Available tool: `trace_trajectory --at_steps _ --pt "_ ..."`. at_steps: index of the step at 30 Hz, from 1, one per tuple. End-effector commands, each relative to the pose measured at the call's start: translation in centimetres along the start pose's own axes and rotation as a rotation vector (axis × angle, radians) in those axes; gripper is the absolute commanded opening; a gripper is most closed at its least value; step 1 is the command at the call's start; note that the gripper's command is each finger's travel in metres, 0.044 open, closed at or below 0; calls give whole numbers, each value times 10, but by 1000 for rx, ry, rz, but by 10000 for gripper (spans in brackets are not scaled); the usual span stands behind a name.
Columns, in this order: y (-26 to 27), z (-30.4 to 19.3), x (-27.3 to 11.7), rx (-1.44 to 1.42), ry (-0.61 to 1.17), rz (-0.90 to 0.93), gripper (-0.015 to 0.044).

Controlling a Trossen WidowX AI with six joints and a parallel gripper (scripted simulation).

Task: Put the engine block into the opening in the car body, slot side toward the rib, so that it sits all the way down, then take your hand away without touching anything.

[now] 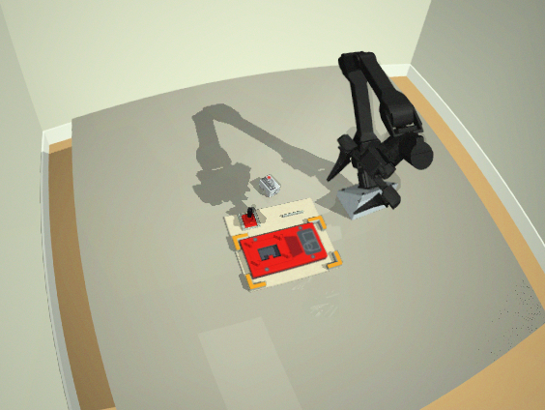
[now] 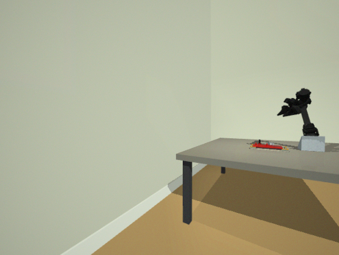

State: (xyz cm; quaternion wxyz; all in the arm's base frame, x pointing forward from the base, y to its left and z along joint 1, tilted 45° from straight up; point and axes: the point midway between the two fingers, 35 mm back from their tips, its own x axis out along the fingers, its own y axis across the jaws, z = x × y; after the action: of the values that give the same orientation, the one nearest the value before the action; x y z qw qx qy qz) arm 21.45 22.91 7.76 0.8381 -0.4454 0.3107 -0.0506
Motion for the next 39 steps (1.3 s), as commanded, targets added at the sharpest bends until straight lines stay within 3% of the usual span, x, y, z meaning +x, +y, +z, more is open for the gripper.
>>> trace_trajectory --at_steps 1,22,39 --pt "-14 -1 11 92 54 -4 440" --pt "-101 -43 76 606 402 -149 440" --pt "-167 -96 103 1052 640 -355 440"
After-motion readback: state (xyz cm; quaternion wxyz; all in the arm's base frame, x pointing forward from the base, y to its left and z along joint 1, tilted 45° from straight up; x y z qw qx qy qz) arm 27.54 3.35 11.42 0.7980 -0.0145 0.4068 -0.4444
